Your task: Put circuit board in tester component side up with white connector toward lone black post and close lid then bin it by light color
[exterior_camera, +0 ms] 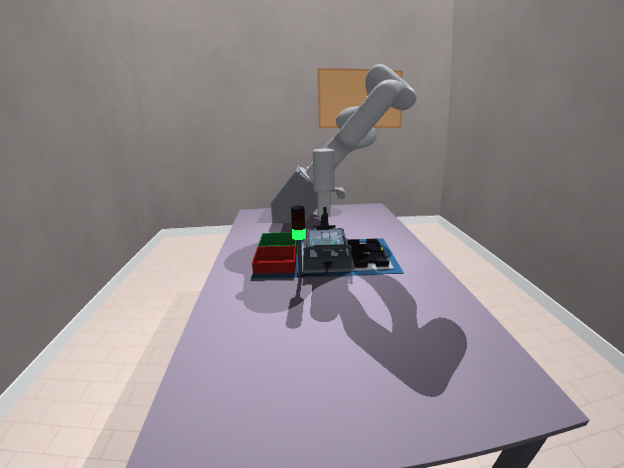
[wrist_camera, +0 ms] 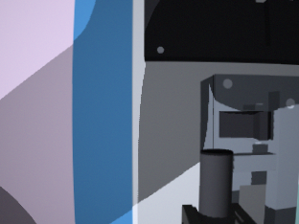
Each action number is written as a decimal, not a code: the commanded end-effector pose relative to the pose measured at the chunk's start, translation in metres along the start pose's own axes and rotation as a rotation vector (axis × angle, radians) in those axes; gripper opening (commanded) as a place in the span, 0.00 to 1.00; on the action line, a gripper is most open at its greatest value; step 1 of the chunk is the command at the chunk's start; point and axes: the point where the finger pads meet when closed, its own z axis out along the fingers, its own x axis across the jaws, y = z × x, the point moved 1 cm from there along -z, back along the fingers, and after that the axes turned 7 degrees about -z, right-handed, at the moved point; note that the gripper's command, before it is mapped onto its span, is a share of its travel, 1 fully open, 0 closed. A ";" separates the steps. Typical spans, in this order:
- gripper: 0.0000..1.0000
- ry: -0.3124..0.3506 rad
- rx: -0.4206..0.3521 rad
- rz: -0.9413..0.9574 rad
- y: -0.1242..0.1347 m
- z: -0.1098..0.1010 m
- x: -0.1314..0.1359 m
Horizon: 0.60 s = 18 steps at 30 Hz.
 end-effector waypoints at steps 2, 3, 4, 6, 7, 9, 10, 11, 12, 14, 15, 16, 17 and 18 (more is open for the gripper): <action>0.00 0.001 0.000 0.000 0.000 0.000 0.001; 0.00 0.001 0.000 0.000 0.000 0.000 0.001; 0.00 0.001 0.000 0.000 0.000 0.000 0.001; 0.00 0.001 0.000 0.000 0.000 0.000 0.001; 0.00 0.001 0.000 0.000 0.000 0.000 0.001; 0.00 0.001 0.000 0.000 0.000 0.000 0.001; 0.00 0.001 0.000 0.000 0.000 0.000 0.001; 0.00 0.001 0.000 0.000 0.000 0.000 0.001; 0.00 0.001 0.000 0.000 0.000 0.000 0.001; 0.00 0.001 0.000 0.000 0.000 0.000 0.001; 0.00 0.001 0.000 0.000 0.000 -0.001 0.001; 0.00 0.001 0.000 0.000 0.000 -0.001 0.001; 0.00 0.001 0.000 0.000 0.000 -0.001 0.001; 0.00 0.001 0.000 0.000 0.000 -0.002 0.001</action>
